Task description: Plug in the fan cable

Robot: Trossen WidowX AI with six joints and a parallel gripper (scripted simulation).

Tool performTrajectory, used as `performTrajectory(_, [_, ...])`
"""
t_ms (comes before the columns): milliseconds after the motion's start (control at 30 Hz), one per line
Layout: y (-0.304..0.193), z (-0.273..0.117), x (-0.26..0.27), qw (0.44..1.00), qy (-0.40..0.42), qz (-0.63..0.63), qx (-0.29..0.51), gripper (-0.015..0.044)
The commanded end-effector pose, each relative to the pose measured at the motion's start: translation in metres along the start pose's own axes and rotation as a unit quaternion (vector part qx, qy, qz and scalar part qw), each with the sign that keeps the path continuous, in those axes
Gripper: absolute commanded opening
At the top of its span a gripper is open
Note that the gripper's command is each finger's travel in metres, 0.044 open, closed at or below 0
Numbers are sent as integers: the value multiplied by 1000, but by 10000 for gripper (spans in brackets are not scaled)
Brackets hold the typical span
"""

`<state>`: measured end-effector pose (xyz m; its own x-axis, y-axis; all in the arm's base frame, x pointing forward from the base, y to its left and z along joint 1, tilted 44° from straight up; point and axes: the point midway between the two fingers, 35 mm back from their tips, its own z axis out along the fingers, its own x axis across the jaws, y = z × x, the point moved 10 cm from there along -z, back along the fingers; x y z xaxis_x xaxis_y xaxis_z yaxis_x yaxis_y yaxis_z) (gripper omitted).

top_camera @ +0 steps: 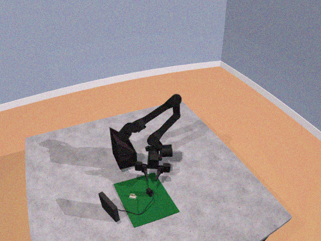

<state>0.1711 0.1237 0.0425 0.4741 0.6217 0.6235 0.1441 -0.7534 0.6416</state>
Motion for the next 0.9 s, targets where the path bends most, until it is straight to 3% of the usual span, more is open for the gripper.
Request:
performTrajectory(0, [5, -11, -4, 1000, -2, -2, -2, 205])
performTrajectory(367, [19, -38, -14, 1000, 3, -3, -5, 205])
performTrajectory(867, [20, -15, -8, 991, -70, -94, 66, 205])
